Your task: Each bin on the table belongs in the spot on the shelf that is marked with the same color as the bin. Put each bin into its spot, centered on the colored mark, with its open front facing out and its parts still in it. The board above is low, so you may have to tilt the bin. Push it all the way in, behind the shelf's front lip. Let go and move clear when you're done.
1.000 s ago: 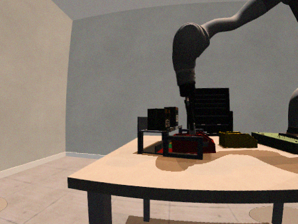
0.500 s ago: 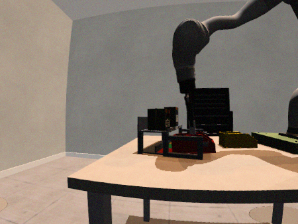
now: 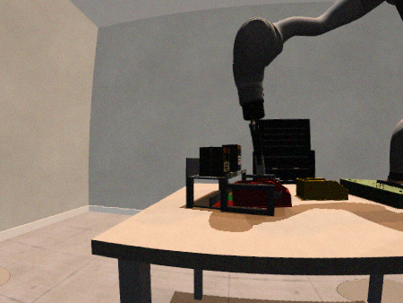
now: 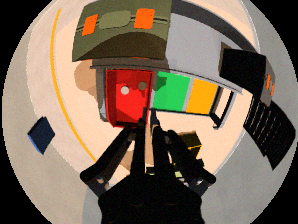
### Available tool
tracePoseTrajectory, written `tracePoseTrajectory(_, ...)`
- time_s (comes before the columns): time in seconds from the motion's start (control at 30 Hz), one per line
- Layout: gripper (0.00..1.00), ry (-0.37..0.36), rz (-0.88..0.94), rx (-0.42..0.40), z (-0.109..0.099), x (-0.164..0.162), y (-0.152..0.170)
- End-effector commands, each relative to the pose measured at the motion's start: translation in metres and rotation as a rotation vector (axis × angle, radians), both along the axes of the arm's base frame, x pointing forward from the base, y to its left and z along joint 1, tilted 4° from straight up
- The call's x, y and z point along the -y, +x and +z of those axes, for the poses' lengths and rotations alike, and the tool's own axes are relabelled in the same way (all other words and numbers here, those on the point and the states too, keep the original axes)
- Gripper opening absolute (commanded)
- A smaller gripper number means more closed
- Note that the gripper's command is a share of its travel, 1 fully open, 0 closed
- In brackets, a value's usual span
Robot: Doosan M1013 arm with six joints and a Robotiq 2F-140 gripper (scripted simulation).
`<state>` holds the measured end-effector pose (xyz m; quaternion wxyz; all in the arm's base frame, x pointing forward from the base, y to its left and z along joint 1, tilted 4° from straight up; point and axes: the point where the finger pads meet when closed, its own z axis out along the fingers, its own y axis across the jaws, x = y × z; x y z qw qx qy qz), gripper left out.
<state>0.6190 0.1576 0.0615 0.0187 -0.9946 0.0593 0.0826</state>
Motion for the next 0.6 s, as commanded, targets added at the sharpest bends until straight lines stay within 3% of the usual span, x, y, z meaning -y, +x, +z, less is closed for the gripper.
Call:
tracePoseTrajectory(0.0, 0.15, 0.000, 0.000, 0.000, 0.006, 0.000, 0.000)
tracePoseTrajectory(0.57, 0.15, 0.000, 0.000, 0.000, 0.032, 0.001, 0.002)
